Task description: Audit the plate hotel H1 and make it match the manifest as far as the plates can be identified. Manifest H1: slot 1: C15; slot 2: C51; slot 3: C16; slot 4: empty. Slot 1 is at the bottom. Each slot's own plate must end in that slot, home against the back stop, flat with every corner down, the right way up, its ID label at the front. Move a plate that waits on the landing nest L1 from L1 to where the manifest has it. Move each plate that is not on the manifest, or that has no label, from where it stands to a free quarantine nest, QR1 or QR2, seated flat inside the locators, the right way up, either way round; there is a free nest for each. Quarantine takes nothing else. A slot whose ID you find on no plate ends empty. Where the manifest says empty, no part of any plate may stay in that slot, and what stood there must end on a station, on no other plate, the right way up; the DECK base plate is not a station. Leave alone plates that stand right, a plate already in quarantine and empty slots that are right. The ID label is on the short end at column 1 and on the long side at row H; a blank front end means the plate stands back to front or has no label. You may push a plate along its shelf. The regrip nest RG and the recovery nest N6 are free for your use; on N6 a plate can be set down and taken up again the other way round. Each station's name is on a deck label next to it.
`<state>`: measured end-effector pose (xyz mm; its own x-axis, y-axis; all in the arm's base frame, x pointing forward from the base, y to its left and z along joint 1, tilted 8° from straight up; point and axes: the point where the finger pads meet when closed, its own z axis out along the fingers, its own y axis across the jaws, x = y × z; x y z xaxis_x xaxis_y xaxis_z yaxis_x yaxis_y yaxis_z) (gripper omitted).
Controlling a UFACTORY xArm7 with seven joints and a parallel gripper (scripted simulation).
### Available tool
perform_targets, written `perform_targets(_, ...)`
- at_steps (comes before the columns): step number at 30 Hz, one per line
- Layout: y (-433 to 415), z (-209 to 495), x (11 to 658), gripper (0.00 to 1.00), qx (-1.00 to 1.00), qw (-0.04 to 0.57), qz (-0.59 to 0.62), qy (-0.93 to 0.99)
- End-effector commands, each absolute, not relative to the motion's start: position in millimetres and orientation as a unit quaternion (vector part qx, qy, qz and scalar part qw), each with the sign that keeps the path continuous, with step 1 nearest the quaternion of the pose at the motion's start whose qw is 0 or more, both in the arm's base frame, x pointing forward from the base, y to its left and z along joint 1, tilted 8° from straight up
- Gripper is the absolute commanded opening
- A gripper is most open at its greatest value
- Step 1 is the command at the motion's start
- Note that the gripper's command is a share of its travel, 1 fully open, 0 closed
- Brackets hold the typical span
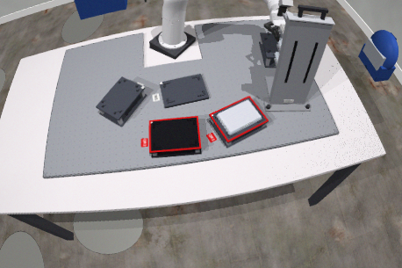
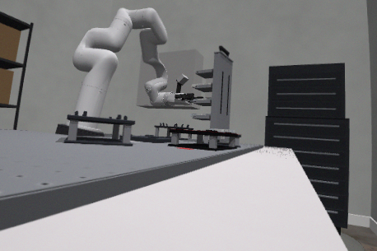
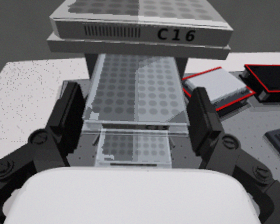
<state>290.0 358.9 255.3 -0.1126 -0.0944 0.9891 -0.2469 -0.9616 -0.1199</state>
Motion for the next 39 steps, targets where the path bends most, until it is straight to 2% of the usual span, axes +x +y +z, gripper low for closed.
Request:
perform_targets(1,359.5,256.5,290.0,0.00,0.664,0.051,0.735,-0.130)
perform_targets(39,360.2,257.4,286.7,0.00,0.664,0.051,0.735,-0.130)
